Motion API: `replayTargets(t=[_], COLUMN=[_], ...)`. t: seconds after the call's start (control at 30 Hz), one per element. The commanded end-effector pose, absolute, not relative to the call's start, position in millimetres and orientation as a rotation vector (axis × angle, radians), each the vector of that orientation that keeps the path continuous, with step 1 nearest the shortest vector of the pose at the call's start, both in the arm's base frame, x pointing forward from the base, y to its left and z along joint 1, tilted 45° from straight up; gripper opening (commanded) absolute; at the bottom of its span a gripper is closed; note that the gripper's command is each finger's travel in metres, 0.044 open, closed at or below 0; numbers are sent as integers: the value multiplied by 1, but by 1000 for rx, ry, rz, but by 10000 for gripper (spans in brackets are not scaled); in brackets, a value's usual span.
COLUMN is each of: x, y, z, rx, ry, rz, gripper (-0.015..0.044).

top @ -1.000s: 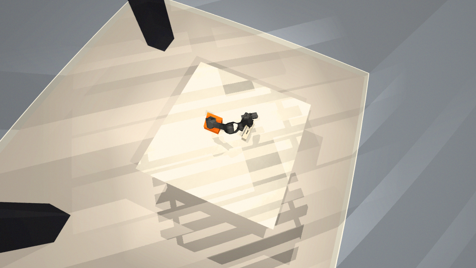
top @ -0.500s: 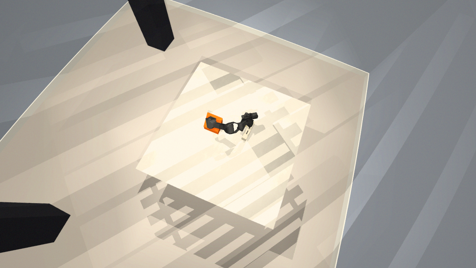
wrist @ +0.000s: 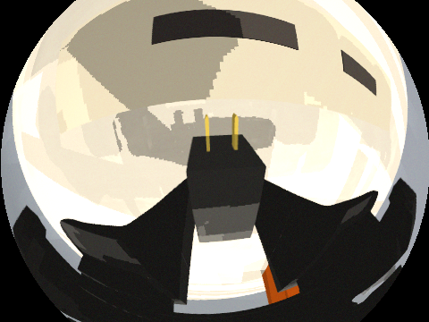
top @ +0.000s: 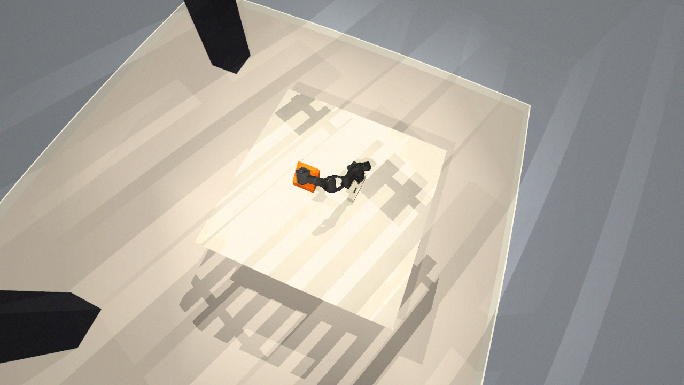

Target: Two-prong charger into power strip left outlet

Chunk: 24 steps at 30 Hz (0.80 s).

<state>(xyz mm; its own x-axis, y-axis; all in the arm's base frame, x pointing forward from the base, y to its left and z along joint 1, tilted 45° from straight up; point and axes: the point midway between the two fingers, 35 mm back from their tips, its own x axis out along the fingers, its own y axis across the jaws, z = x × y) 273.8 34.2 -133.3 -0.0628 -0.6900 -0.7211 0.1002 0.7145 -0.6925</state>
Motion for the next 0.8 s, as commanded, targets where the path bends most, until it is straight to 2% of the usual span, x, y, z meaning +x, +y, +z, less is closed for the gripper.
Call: replayTargets(t=[0.0, 0.77], x=[277, 279], y=[35, 35], z=[-133, -133], rx=[-508, -508], ry=[1498, 1498], rz=[-694, -694], gripper=[0, 0])
